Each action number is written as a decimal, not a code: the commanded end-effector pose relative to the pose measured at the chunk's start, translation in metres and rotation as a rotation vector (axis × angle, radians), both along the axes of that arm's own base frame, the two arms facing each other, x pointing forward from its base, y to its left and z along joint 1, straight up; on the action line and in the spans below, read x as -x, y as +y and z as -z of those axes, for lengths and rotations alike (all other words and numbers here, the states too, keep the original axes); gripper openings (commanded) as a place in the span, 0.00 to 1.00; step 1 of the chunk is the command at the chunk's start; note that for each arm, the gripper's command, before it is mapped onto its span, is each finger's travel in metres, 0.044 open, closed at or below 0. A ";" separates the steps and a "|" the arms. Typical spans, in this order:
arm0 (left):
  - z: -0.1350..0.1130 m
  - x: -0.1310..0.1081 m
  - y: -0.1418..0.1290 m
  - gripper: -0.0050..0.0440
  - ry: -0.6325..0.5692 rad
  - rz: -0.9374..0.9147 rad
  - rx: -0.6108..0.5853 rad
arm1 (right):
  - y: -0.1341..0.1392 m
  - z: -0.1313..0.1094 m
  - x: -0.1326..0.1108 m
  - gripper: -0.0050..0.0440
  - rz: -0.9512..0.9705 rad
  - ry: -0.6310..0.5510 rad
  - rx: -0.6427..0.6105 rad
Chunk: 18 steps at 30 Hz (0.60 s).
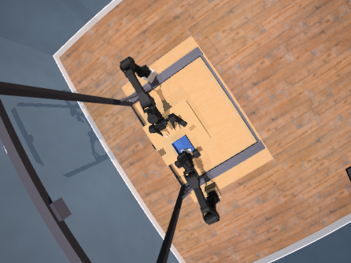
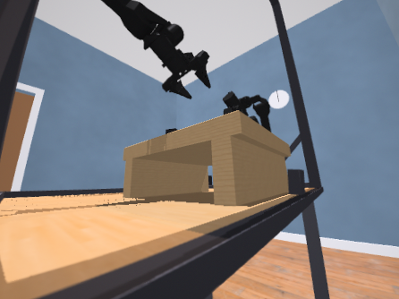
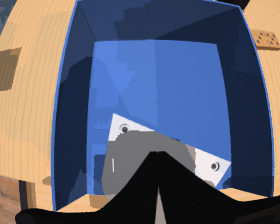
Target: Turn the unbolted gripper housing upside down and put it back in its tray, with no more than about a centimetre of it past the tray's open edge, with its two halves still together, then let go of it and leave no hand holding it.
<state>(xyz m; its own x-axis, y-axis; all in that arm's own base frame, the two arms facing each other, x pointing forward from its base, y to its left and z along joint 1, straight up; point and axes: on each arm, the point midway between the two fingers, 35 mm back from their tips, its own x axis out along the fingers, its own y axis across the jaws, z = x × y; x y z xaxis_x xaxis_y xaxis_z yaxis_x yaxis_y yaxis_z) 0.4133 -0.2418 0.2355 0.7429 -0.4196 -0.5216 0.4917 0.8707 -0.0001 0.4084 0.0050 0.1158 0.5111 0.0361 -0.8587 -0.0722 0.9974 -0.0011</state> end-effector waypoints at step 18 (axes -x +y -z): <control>-0.015 0.000 0.000 1.00 -0.029 -0.004 0.017 | -0.002 -0.004 0.006 0.10 -0.004 -0.010 0.000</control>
<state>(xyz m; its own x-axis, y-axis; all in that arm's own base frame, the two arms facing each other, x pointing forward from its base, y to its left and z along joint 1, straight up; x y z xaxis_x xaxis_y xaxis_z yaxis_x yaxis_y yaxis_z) 0.4133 -0.2418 0.2355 0.7429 -0.4196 -0.5216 0.4917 0.8707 -0.0001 0.4033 0.0026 0.1158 0.5111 0.0361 -0.8587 -0.0722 0.9974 -0.0011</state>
